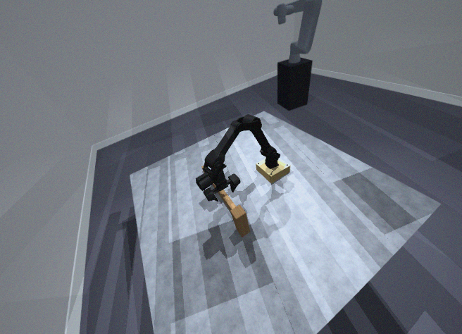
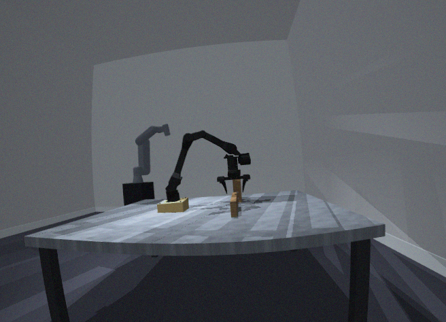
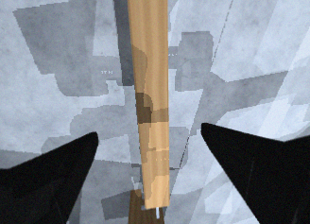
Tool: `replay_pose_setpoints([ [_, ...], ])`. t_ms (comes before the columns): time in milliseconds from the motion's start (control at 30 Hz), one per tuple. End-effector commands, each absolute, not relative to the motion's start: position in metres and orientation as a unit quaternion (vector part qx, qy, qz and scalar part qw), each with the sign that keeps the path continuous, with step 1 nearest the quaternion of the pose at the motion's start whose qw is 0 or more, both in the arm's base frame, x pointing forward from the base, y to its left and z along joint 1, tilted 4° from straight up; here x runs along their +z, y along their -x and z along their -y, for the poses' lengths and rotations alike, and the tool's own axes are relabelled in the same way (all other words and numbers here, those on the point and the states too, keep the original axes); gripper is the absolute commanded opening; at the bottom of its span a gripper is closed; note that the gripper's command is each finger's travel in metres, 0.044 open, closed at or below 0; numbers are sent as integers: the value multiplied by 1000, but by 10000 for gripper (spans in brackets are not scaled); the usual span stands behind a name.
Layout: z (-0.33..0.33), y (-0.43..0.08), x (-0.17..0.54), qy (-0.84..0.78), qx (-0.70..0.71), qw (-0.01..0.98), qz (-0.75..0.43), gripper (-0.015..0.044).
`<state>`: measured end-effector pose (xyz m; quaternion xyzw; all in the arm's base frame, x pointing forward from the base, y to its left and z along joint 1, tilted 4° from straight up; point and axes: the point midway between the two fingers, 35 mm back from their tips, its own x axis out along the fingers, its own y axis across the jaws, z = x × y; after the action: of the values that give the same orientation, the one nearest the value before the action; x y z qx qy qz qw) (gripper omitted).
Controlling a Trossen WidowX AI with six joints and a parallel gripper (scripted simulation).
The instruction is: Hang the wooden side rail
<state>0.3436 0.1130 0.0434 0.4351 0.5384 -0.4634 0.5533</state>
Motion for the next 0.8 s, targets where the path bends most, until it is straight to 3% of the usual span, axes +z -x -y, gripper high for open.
replay_pose_setpoints([
  [0,-111,-342,34,-432,-467,553,-538,440],
  [767,-109,-341,-2,-432,-467,553,-538,440],
])
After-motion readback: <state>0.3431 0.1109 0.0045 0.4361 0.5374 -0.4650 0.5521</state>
